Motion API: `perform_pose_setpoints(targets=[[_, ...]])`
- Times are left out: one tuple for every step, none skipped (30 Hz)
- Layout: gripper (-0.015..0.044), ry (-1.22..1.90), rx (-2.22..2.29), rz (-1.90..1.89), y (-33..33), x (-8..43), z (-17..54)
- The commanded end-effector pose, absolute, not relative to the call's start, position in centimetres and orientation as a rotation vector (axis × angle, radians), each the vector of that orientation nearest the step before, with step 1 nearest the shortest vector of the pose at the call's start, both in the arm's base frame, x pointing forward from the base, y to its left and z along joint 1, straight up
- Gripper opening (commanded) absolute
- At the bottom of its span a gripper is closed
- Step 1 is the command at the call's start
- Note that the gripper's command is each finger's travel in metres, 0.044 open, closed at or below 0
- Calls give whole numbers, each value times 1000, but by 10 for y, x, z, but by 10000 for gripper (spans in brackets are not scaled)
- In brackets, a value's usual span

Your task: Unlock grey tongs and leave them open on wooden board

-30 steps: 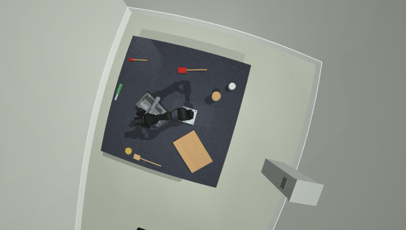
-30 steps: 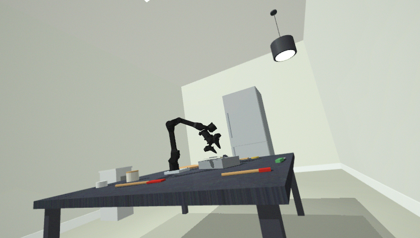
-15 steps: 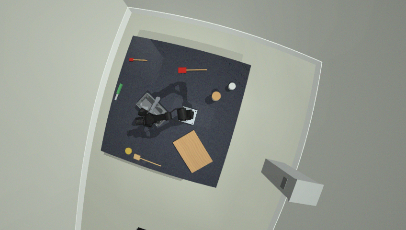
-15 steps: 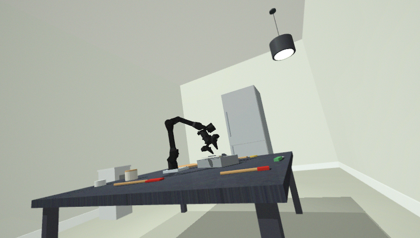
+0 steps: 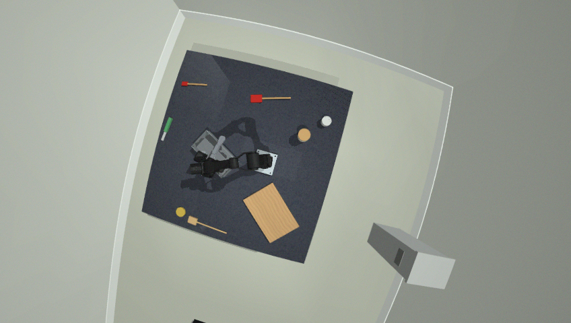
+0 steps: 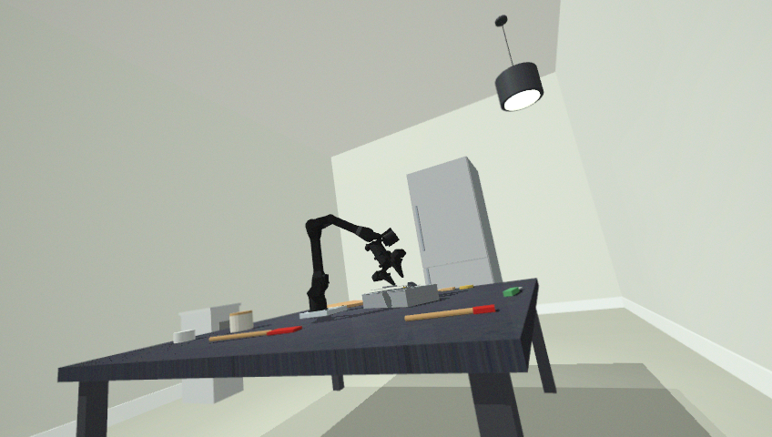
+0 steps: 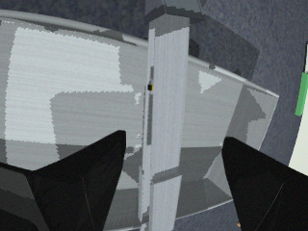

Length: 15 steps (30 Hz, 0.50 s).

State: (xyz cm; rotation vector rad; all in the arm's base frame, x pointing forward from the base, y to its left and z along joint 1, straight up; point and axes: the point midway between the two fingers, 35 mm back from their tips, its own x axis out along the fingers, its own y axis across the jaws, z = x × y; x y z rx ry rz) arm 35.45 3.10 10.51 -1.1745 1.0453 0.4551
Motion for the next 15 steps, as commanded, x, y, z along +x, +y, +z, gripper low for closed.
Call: perform_pose_setpoints(targets=[[260, 1049, -1178, 467, 30, 357, 97], [260, 1049, -1178, 467, 30, 358, 96], [260, 1049, -1178, 467, 30, 358, 94], [260, 1049, -1178, 467, 29, 359, 93], [260, 1049, -1178, 467, 29, 360, 92], [260, 1049, -1178, 467, 29, 361, 90], [260, 1049, -1178, 466, 28, 362, 89], [260, 1049, -1178, 466, 28, 362, 88], [260, 1049, -1178, 466, 28, 363, 86], [260, 1049, -1178, 466, 27, 364, 85], [260, 1049, -1178, 466, 27, 365, 83], [260, 1049, -1178, 466, 26, 365, 82], [260, 1049, -1178, 466, 26, 366, 81], [260, 1049, -1178, 466, 26, 367, 79], [260, 1049, -1178, 466, 25, 368, 78]])
